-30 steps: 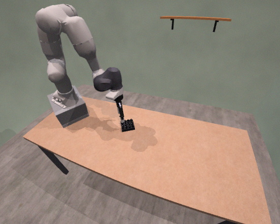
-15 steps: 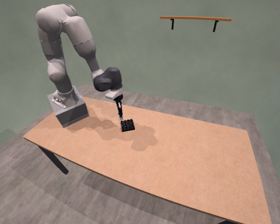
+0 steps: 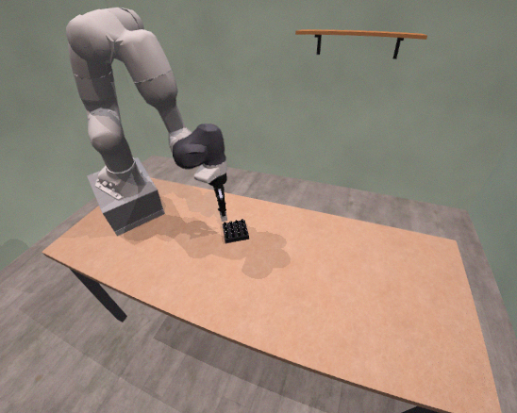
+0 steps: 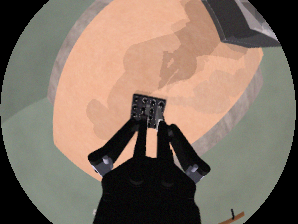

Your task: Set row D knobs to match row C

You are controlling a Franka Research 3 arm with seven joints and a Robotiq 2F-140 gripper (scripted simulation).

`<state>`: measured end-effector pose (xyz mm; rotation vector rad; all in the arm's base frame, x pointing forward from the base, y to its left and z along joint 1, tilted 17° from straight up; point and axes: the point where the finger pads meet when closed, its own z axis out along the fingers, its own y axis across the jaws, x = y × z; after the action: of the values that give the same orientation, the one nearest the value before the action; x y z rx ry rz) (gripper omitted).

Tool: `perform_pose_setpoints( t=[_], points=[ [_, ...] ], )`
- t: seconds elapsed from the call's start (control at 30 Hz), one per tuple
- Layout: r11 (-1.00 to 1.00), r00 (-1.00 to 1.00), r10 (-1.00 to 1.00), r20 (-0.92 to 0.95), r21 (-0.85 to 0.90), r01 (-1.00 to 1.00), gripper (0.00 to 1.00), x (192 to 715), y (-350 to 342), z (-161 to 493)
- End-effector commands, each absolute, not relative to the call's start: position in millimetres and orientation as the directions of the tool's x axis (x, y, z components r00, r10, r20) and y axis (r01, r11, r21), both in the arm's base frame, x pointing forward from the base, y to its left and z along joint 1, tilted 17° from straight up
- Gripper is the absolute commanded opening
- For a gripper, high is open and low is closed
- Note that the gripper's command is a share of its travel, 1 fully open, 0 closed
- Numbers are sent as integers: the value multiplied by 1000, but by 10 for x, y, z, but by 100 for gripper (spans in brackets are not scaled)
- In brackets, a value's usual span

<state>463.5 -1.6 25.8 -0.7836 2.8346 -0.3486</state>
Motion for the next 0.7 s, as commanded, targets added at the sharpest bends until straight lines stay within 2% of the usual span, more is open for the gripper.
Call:
perform_pose_setpoints(
  t=[0.0, 0.67],
  points=[
    [839, -850, -514, -117, -273, -471, 12, 4650, -13, 263],
    [839, -850, -514, -117, -274, -470, 12, 4668, -26, 182]
  ],
)
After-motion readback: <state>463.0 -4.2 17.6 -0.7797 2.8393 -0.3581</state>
